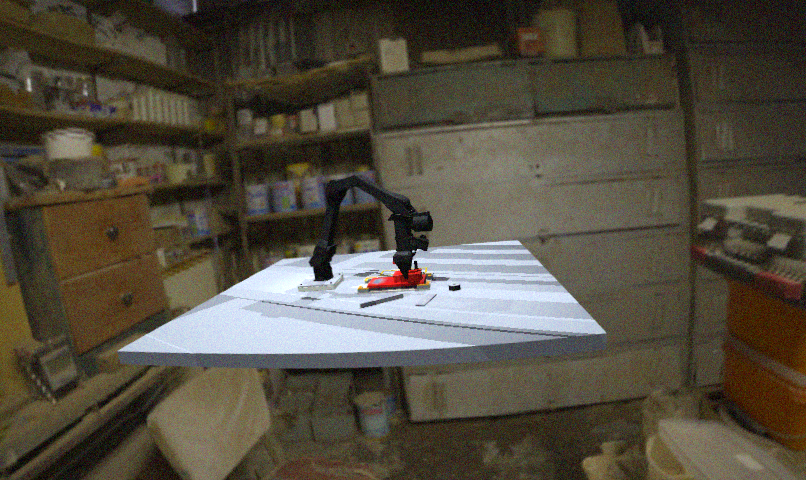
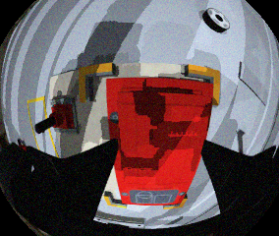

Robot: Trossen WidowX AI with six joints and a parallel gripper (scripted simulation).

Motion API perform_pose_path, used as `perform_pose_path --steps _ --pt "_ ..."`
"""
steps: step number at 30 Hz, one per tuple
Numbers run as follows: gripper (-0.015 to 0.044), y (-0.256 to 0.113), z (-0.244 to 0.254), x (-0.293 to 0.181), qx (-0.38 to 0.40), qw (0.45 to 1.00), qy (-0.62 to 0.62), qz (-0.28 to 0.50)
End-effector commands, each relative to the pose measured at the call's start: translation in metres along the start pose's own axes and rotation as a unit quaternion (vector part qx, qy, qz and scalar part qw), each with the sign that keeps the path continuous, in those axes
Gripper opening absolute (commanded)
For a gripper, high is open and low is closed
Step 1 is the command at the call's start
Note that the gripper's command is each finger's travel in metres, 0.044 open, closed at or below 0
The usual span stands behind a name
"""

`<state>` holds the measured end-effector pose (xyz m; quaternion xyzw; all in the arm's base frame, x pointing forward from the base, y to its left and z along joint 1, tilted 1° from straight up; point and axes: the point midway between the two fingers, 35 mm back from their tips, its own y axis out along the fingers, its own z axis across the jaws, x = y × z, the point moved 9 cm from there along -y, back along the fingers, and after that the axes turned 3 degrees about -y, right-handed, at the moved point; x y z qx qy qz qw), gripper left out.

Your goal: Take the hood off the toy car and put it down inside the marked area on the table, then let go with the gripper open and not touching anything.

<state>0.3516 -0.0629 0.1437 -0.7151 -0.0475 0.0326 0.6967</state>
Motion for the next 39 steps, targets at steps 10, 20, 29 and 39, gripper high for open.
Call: perform_pose_path --steps 10,20,29,39 --pt "0.0268 0.000 0.000 0.000 0.000 1.000 0.000 0.000" --pt "0.0006 -0.006 0.000 0.000 0.000 1.000 0.000 0.000" --pt "0.0000 -0.012 0.000 0.000 0.000 1.000 0.000 0.000" --pt "0.0000 -0.018 0.000 0.000 0.000 1.000 0.000 0.000"
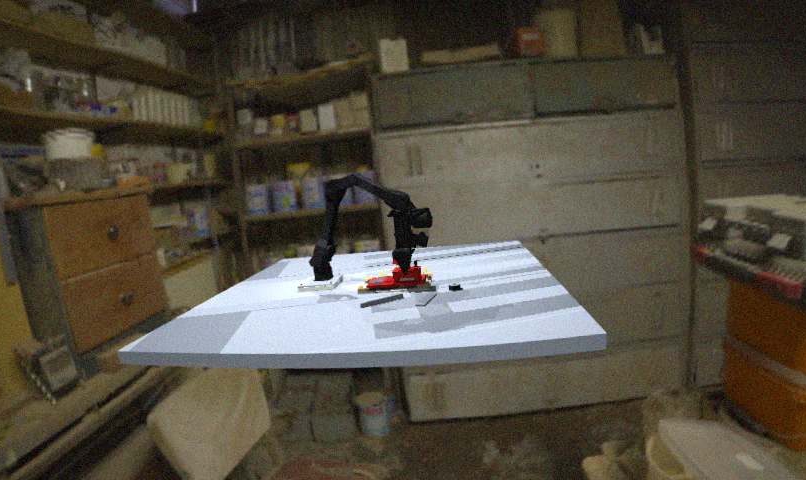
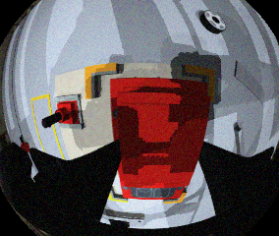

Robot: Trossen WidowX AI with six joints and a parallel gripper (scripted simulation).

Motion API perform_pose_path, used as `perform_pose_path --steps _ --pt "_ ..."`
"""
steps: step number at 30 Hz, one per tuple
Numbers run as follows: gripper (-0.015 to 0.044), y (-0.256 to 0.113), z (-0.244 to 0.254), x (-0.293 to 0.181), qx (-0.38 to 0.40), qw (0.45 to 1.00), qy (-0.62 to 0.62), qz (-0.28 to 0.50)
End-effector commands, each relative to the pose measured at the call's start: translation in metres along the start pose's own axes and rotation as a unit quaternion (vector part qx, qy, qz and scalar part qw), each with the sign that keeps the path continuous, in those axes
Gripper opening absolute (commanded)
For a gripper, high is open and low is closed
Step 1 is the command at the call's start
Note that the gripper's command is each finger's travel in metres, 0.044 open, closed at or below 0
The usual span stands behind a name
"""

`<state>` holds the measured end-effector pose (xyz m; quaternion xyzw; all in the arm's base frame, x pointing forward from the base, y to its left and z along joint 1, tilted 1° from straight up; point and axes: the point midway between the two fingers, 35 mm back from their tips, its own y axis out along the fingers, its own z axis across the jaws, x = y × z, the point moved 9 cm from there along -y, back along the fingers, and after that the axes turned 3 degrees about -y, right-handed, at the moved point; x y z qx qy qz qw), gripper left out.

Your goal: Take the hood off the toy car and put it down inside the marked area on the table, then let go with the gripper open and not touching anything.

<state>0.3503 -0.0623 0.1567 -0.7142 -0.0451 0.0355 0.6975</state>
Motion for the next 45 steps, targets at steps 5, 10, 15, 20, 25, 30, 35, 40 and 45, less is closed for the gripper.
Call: perform_pose_path --steps 5,10,15,20,25,30,35,40,45 --pt "0.0000 -0.009 0.000 0.001 -0.001 1.000 0.001 -0.004" --pt "0.0000 -0.012 0.000 0.001 -0.001 1.000 0.001 -0.003" --pt "0.0000 -0.015 0.000 0.001 -0.001 1.000 0.001 -0.003" --pt "0.0000 -0.020 0.000 0.001 -0.001 1.000 0.001 -0.003" --pt "0.0000 -0.035 0.000 0.002 -0.001 1.000 0.001 -0.003" --pt "0.0000 -0.054 0.000 0.001 -0.001 1.000 0.001 -0.003" --pt "0.0000 -0.060 0.000 0.001 -0.001 1.000 0.001 -0.003" --pt "0.0000 -0.052 0.009 0.001 0.000 1.000 -0.003 0.002" --pt "0.0000 -0.051 0.031 0.001 0.000 1.000 -0.007 0.006"
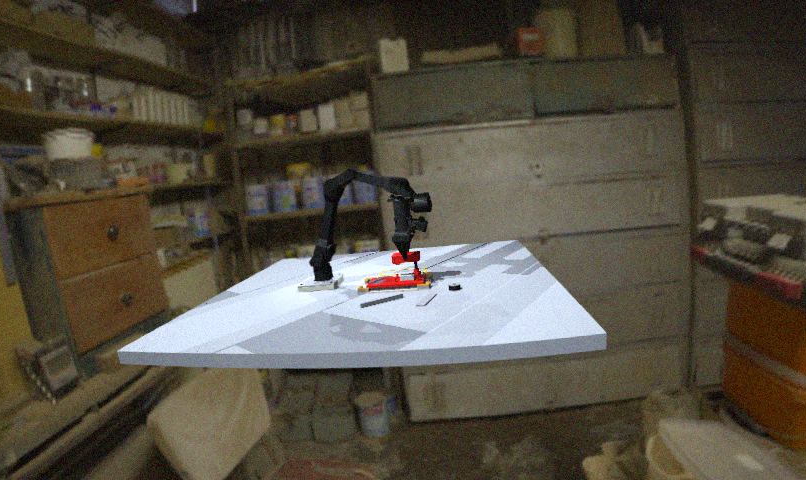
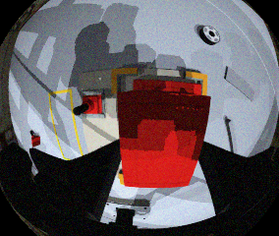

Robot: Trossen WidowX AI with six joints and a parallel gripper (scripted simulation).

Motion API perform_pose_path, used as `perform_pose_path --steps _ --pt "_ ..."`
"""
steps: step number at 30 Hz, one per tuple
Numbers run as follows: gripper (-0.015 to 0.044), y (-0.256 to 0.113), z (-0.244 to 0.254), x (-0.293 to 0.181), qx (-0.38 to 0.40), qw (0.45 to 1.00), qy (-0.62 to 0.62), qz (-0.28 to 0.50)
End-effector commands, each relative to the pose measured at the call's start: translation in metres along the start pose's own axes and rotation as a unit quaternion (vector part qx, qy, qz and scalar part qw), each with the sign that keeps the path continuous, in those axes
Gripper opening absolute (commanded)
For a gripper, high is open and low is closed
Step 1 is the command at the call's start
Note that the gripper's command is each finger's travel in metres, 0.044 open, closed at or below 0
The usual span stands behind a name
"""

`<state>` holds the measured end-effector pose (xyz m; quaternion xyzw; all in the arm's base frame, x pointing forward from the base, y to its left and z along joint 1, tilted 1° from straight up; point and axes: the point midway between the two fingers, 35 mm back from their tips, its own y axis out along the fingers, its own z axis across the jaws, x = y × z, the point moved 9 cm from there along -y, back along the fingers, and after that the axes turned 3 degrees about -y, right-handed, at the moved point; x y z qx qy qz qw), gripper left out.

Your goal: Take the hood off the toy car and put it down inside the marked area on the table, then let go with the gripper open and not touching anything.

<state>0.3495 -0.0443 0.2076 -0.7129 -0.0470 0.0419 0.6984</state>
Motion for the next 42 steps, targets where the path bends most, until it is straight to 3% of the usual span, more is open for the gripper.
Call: perform_pose_path --steps 1,42 --pt "0.0000 0.000 0.019 -0.001 -0.001 1.000 -0.002 0.004" --pt "0.0000 -0.006 0.187 -0.024 0.004 1.000 0.004 -0.004"
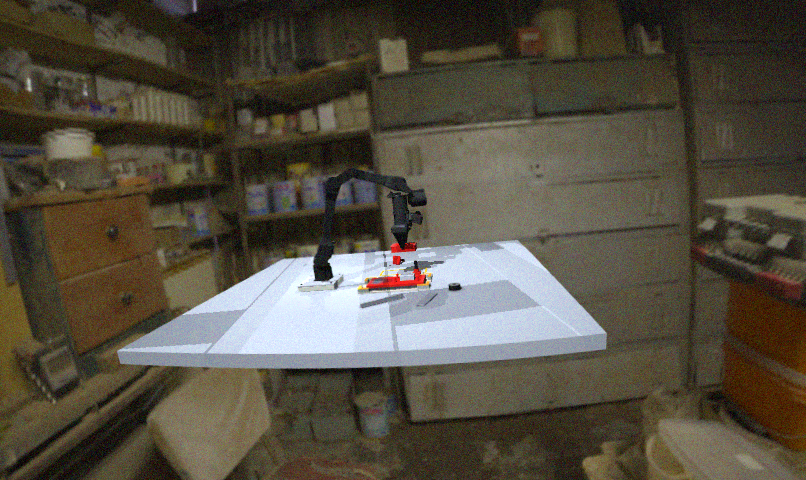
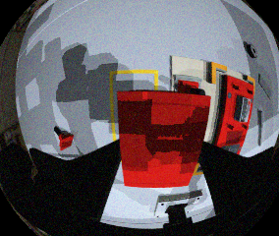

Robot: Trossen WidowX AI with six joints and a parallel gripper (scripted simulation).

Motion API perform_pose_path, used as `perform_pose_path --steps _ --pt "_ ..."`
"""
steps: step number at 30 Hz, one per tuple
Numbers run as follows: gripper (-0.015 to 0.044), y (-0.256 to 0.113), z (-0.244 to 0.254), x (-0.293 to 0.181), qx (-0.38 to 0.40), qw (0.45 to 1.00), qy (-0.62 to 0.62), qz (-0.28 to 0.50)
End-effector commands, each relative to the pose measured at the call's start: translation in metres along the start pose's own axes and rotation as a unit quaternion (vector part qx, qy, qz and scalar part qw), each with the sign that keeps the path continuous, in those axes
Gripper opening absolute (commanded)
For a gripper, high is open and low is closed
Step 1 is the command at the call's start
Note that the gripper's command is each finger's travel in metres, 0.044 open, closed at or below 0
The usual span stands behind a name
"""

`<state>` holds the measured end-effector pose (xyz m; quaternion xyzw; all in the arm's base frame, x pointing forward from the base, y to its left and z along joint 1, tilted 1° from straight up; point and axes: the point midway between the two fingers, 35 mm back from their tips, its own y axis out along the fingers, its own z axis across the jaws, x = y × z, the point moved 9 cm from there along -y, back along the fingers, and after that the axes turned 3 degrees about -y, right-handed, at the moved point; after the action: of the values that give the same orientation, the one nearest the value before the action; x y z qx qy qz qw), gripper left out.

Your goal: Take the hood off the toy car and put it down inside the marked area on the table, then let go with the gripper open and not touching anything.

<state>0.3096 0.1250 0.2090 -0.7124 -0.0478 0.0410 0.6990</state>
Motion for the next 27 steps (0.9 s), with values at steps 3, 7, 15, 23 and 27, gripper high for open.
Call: perform_pose_path --steps 3,7,15,23,27 --pt "0.0000 -0.002 0.025 -0.010 0.004 1.000 0.005 -0.003" --pt "0.0000 -0.002 0.037 -0.016 0.005 1.000 0.006 -0.004" --pt "0.0000 0.000 0.038 -0.016 0.005 1.000 0.006 -0.004" --pt "0.0000 0.006 0.038 -0.015 0.005 1.000 0.006 -0.004" --pt "0.0000 0.008 0.038 -0.015 0.005 1.000 0.006 -0.004"
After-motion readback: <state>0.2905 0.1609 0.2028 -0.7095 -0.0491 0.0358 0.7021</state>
